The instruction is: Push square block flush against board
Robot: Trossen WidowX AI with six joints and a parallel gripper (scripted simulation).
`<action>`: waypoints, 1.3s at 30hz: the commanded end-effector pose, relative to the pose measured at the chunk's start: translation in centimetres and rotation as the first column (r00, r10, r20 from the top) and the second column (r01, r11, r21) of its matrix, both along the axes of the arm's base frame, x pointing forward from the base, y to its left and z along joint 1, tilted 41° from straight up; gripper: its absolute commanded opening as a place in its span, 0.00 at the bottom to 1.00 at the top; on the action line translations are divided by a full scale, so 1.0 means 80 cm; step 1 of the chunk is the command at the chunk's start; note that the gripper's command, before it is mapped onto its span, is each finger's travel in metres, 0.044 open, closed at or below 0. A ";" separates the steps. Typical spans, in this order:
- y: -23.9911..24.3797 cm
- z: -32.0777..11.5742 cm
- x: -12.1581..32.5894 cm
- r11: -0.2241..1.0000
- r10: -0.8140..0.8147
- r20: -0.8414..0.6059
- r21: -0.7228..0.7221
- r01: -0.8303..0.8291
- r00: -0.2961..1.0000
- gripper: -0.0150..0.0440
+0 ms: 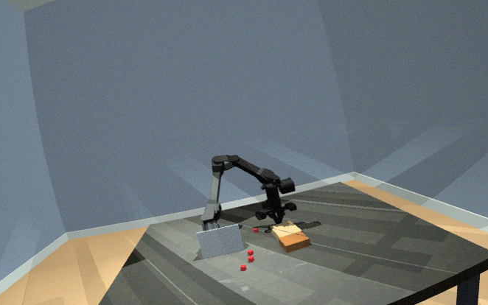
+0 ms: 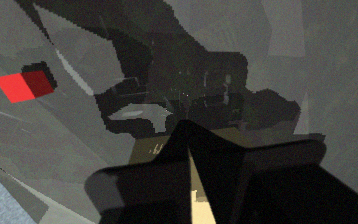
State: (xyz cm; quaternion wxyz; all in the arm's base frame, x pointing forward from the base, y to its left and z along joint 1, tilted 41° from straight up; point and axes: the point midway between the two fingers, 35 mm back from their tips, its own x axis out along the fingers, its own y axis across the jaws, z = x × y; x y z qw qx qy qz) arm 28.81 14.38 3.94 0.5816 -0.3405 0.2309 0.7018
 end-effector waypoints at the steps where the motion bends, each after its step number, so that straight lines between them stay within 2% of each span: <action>1: -0.002 -0.004 0.001 1.000 0.001 -0.003 -0.008 -0.001 1.000 0.25; 33: 0.043 0.037 -0.012 1.000 0.001 -0.003 -0.002 -0.001 1.000 0.25; 39: -0.007 0.085 -0.004 1.000 0.001 -0.003 -0.004 -0.001 1.000 0.25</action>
